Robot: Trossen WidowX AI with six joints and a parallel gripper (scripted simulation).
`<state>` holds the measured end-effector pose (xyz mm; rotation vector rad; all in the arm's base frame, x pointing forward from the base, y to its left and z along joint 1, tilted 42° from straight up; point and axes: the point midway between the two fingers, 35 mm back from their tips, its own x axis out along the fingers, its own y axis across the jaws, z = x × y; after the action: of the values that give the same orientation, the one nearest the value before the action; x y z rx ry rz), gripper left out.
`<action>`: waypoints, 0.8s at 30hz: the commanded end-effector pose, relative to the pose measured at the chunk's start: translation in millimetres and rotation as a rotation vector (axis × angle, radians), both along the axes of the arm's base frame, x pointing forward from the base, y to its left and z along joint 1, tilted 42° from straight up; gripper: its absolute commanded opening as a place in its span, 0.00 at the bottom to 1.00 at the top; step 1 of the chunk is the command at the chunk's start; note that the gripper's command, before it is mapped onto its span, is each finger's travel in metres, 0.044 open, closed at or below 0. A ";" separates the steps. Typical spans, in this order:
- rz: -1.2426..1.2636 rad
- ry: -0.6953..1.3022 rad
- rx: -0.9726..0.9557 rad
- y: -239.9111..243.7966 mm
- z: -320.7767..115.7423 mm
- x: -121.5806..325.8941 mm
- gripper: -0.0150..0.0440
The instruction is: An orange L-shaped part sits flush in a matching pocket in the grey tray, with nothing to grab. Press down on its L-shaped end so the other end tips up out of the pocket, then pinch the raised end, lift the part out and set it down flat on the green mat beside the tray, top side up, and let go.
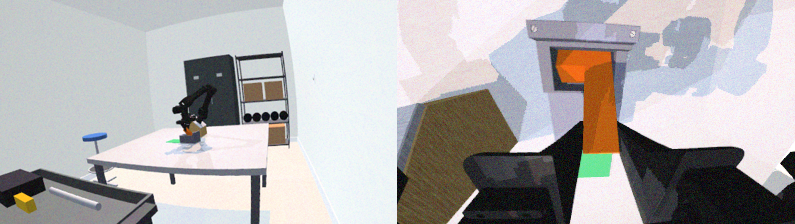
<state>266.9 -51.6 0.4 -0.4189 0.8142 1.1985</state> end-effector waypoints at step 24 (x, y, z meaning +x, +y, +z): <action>-0.002 -0.008 0.001 -28.5 33.2 -4.7 0.25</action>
<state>262.7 -76.7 30.6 -0.4149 0.8068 1.1941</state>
